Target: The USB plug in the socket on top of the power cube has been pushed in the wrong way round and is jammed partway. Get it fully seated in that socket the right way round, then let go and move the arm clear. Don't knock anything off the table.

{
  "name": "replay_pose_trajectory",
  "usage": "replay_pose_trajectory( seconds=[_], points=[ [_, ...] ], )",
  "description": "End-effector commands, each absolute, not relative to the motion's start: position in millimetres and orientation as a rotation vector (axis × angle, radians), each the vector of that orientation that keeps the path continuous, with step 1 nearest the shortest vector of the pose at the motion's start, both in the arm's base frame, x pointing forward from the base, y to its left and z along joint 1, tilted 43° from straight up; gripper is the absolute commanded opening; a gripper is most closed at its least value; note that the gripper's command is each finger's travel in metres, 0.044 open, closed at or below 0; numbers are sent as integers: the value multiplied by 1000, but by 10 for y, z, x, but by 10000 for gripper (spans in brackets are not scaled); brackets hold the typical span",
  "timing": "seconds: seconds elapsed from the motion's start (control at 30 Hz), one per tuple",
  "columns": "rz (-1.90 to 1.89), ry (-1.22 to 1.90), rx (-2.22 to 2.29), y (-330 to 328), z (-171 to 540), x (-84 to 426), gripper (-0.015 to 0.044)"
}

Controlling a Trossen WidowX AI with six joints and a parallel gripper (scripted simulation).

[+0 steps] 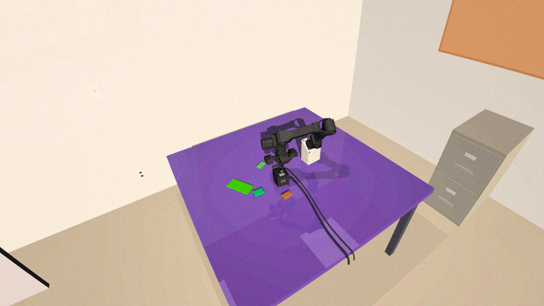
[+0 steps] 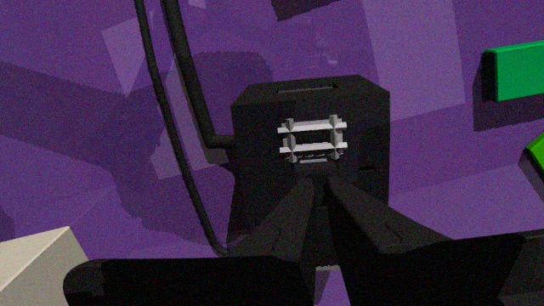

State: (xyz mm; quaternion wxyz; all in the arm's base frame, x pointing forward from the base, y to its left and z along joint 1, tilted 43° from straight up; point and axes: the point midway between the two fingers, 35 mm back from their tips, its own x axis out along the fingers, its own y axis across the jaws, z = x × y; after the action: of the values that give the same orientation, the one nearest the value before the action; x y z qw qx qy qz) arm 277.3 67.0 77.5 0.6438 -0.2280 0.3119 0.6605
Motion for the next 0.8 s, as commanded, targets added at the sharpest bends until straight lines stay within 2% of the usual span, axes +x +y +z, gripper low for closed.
replay_pose_trajectory(
  seconds=[0.0,0.77],
  points=[
    [1505,705,-515,677,773,2776,0],
    [1508,689,-501,706,762,2778,0]
  ],
)
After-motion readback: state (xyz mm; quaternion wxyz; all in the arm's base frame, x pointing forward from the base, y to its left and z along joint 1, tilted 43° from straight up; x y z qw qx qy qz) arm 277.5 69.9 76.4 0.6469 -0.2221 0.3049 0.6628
